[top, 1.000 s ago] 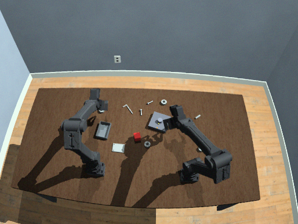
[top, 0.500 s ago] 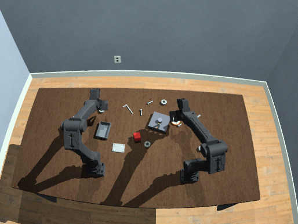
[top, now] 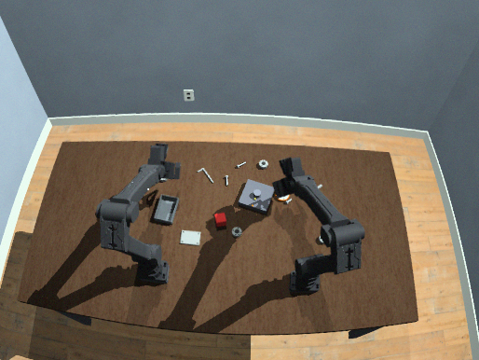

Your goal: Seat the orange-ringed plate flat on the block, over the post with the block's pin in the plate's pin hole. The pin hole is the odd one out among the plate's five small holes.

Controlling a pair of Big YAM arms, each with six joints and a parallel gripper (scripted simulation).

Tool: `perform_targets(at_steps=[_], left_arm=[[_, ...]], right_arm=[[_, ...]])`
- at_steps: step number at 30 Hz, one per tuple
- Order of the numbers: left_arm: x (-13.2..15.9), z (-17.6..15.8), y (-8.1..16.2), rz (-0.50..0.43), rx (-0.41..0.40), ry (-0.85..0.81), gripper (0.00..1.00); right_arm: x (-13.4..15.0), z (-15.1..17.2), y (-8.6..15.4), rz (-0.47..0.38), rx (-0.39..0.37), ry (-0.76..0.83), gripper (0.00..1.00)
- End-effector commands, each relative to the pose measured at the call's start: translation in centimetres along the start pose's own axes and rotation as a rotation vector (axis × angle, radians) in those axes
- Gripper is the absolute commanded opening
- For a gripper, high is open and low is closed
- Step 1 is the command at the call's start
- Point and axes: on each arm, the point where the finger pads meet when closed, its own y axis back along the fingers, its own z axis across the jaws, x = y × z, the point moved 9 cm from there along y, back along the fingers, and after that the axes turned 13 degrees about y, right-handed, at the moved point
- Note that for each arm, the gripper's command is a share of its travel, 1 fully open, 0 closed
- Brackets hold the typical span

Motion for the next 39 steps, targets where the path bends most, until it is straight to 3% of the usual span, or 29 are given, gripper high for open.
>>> perform_targets(at_steps=[1,8,11,21,23,24,25,30,33,39], left_arm=[[-0.1,-4.1,3.5,-0.119,0.105,-0.080,1.00],[0.6,-8.0,7.1,-0.224,0.245,-0.178,1.00],[3.5,-9.9,9.2,-0.259,0.353,-0.243,1.00],[9.2,-13.9,15.7,-0.409,0.676,-0.401,1.00],[9.2,-13.9,15.7,-0.409,0.676,-0.401,1.00],[8.9,-14.6,17.1,-0.448,0.719,-0.413,1.00],[10.5,-14.3,17.0,-0.439,0.750,-0.431,1.00],[13.0,-14.8,19.2,-0.491,0.891,-0.483,1.00],[12.9,-15.3,20.7,-0.529,0.943,-0.494,1.00],[13.1,-15.2,20.4,-0.519,0.941,-0.493,1.00]], right_arm=[[-2.2,-0.8,-0.8,0.051,-0.031,0.235,0.89],[-2.5,-0.9,-1.9,0.121,-0.092,0.441,0.89],[-2.7,-1.0,-2.8,0.169,-0.146,0.576,0.89],[-3.2,-1.2,-5.0,0.262,-0.337,0.962,0.89],[-3.2,-1.2,-5.0,0.262,-0.337,0.962,0.89],[-3.4,-0.8,-5.2,0.265,-0.364,1.018,0.89],[-3.5,-0.8,-5.5,0.271,-0.387,1.055,0.89],[-3.5,-1.4,-6.5,0.298,-0.460,1.144,0.89],[-3.5,-1.4,-6.7,0.308,-0.475,1.142,0.89],[-3.4,-1.4,-7.0,0.313,-0.470,1.119,0.89]])
